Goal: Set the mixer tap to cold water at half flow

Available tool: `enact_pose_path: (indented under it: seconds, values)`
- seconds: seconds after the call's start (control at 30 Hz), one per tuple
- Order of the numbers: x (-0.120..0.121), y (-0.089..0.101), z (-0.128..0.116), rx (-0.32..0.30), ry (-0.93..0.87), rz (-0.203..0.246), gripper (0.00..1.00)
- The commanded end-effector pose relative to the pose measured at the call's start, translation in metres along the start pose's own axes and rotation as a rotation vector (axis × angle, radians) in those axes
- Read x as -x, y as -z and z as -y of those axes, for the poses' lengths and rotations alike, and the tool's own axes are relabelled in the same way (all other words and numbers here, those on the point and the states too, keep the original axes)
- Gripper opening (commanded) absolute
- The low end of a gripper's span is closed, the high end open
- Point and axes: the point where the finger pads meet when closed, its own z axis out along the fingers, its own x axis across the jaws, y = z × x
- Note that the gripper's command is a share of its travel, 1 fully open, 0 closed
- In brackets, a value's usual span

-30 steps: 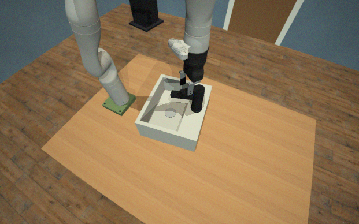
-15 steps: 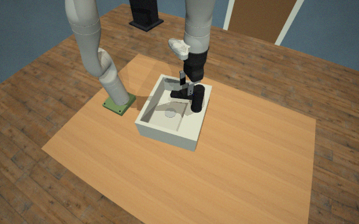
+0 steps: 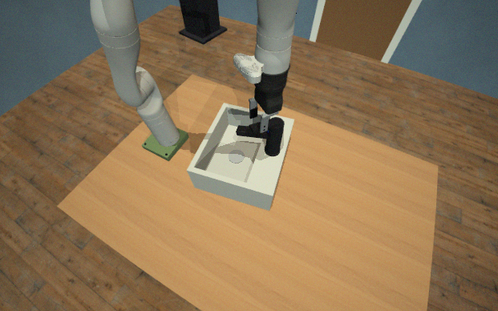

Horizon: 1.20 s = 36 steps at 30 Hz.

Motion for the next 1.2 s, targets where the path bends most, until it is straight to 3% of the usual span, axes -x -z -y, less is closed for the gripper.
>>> enact_pose_path:
  seconds: [0.0,1.17]
  values:
    - [0.0,0.0,0.0,0.001,0.0,0.001,1.0]
    - [0.0,-0.025,0.0,0.001,0.0,0.001,1.0]
